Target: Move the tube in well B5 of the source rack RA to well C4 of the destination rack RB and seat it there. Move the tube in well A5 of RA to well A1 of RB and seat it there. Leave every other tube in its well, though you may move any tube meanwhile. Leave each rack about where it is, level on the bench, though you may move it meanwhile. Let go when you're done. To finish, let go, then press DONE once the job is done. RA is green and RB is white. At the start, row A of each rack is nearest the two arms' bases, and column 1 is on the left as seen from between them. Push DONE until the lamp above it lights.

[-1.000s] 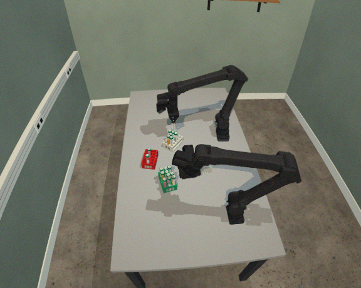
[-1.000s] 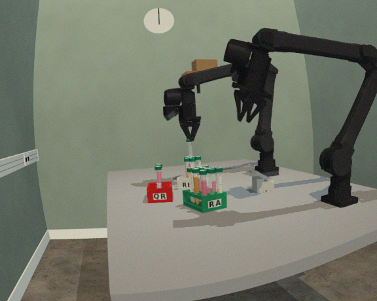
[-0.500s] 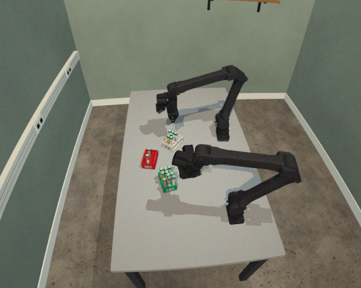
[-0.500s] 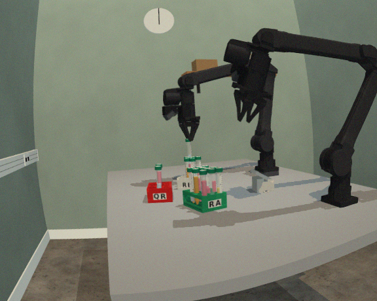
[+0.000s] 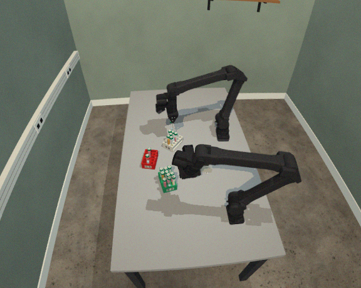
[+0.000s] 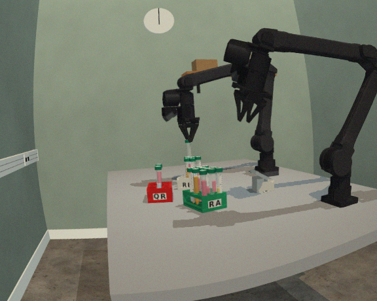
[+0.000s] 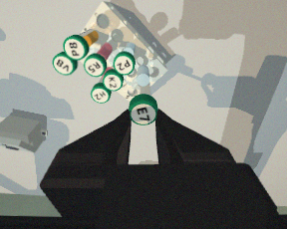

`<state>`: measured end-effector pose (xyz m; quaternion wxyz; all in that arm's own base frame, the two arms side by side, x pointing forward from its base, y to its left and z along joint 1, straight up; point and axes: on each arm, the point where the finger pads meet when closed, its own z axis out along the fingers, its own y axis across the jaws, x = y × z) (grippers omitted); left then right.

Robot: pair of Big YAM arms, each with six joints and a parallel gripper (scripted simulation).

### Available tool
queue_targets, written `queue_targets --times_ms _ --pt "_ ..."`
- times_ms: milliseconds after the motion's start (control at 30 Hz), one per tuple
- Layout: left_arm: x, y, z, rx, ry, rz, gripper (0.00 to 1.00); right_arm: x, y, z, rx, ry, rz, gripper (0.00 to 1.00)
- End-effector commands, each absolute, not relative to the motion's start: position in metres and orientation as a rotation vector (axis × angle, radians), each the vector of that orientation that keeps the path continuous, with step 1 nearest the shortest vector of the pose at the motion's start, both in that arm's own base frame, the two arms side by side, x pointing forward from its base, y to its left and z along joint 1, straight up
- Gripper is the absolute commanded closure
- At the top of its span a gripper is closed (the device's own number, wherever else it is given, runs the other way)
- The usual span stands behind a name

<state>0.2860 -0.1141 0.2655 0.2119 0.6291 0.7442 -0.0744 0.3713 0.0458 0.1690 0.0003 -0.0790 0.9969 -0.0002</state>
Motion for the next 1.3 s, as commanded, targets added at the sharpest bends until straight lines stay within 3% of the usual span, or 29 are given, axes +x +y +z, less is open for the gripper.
queue_targets --times_ms 0,1267 --pt "0.293 -0.115 0.281 1.734 2.038 -0.181 0.7 0.385 0.042 0.172 -0.236 3.109 0.002 1.0" --pt "0.293 -0.115 0.281 1.734 2.038 -0.181 0.7 0.38 0.047 0.157 -0.228 3.118 0.002 1.0"
